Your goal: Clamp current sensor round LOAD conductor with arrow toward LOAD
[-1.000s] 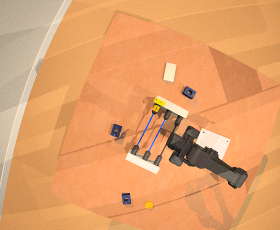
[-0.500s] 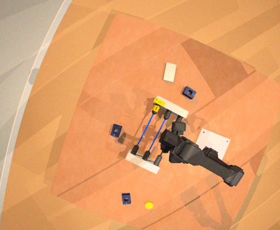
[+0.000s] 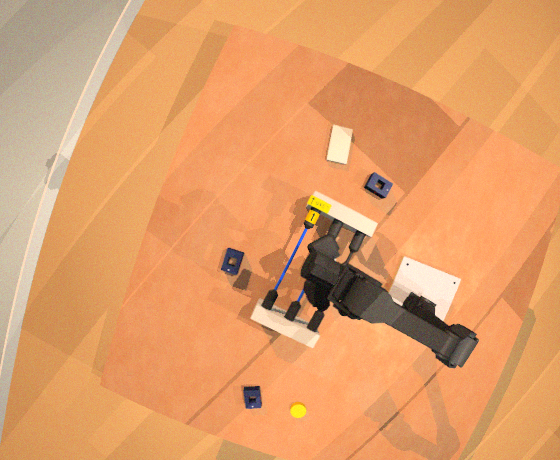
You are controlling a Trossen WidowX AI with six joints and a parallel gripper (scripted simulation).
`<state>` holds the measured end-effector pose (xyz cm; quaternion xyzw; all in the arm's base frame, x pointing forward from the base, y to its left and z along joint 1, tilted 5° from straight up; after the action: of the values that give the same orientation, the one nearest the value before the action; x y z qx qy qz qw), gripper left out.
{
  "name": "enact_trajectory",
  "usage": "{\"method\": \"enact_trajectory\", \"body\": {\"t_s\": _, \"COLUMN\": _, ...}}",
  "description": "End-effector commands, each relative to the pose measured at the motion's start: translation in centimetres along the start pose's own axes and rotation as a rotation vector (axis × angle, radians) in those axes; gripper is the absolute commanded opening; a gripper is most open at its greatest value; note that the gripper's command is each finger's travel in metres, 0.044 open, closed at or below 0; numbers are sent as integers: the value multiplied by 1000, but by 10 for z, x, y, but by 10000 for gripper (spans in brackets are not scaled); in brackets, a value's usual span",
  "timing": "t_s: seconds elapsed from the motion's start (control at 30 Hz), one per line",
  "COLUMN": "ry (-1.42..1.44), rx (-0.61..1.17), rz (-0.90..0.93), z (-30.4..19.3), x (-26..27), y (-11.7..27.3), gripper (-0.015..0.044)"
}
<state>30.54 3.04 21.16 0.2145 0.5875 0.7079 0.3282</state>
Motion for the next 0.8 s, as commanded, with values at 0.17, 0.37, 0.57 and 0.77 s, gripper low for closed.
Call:
{"method": "enact_trajectory", "body": {"t_s": 0.17, "ry": 329, "rx": -40, "rz": -47, "z": 24, "x": -19, "y": -6, "gripper": 0}}
{"method": "enact_trajectory", "body": {"t_s": 0.37, "ry": 543, "rx": -57, "rz": -80, "z": 39, "x": -31, "y": -11, "gripper": 0}}
{"method": "enact_trajectory", "body": {"t_s": 0.57, "ry": 631, "rx": -62, "rz": -95, "z": 46, "x": -36, "y": -13, "gripper": 0}}
{"method": "enact_trajectory", "body": {"t_s": 0.77, "ry": 631, "rx": -62, "rz": -95, "z": 46, "x": -37, "y": -18, "gripper": 0}}
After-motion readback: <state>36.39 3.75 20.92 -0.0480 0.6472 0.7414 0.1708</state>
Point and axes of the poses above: the point midway between the two fingers, 35 mm back from their tips, its own y axis back along the fingers, its own x axis across the jaws, z = x × y, the point moved 1 cm from there along y, back along the fingers, and after that the axes turned 15 degrees about -y, right-handed, at the moved point
